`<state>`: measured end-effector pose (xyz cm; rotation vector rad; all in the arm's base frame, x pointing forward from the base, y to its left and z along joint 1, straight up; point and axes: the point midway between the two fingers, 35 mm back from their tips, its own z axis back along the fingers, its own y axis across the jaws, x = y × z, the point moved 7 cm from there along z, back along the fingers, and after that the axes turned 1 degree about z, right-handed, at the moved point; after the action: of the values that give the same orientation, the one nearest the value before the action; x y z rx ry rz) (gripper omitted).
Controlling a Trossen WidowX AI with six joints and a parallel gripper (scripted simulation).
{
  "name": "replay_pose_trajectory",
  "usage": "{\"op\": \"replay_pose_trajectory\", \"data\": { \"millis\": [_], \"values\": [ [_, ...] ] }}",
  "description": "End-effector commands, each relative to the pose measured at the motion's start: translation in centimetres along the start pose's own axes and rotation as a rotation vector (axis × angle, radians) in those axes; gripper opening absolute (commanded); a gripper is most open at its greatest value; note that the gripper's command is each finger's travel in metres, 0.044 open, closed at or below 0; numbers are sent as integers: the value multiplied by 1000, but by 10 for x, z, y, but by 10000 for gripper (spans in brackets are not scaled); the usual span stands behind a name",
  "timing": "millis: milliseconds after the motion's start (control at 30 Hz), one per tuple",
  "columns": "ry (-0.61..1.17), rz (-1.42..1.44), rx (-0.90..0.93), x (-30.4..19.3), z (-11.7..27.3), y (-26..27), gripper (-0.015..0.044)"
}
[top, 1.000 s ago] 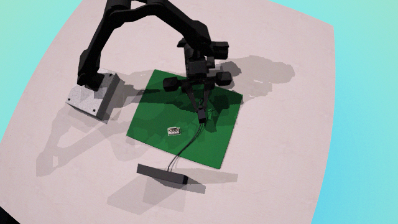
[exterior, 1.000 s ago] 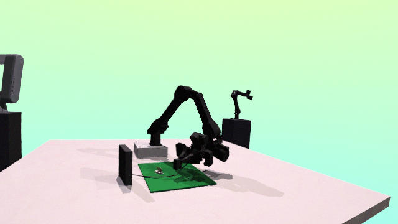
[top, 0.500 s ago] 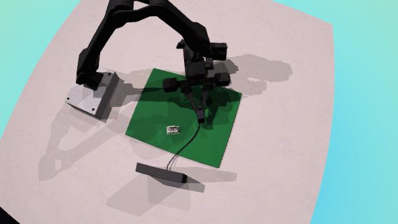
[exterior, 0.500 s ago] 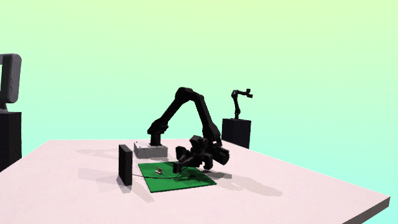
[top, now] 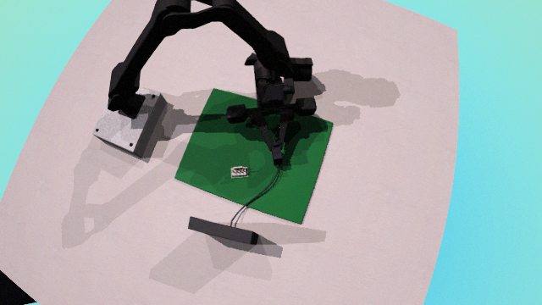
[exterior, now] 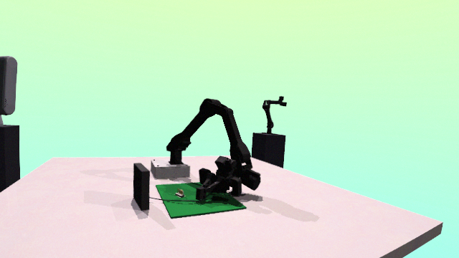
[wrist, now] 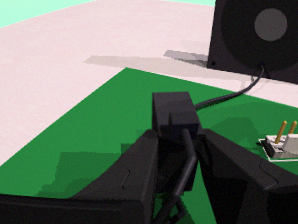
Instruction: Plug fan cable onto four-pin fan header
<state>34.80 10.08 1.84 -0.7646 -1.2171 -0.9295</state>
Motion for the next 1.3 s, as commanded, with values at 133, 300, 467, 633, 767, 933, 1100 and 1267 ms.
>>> {"op": "replay_pose_trajectory", "data": {
  "millis": [133,300,467,633,767,933,1100,1267],
  "values": [
    [1,-6,0,-7,-1,0,0],
    [0,1,0,-5,-1,0,0],
    [0,1,0,-5,-1,0,0],
    [0,1,0,-5,-1,0,0],
    [0,1,0,-5,-1,0,0],
    [0,1,0,-5,-1,0,0],
    [0,1,0,-5,-1,0,0],
    [0,1,0,-5,-1,0,0]
  ]
}}
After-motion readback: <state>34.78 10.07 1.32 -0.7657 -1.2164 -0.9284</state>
